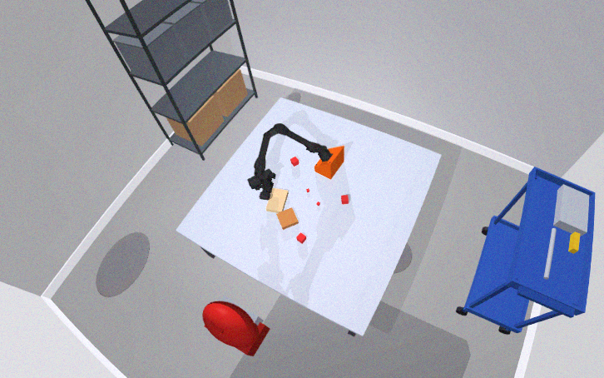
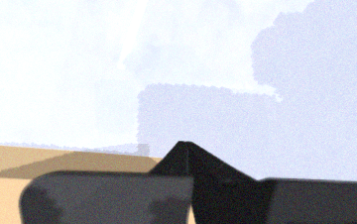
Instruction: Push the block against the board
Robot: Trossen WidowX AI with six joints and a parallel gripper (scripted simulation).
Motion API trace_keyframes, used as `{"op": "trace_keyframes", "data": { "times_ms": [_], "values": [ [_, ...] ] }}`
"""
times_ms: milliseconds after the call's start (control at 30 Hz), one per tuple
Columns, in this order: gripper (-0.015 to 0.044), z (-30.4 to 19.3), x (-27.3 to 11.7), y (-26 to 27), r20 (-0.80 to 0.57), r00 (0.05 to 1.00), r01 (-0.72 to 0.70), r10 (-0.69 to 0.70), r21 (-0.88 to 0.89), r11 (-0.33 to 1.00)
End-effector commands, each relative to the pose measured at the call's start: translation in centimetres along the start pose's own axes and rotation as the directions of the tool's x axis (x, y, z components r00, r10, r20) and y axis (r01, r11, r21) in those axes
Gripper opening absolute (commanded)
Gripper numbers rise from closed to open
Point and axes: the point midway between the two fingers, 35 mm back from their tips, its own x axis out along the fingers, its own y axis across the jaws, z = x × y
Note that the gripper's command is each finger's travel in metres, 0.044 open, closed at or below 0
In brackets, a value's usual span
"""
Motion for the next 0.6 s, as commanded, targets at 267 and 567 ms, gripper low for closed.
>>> {"op": "trace_keyframes", "data": {
  "times_ms": [267, 567],
  "values": [
    [0.0, -1.7, 0.4, -0.1, -0.018, 1.0, 0.006, -0.006, -0.008, 1.0],
    [0.0, -2.4, 0.4, -0.1, -0.019, 1.0, 0.005, -0.006, -0.008, 1.0]
  ]
}}
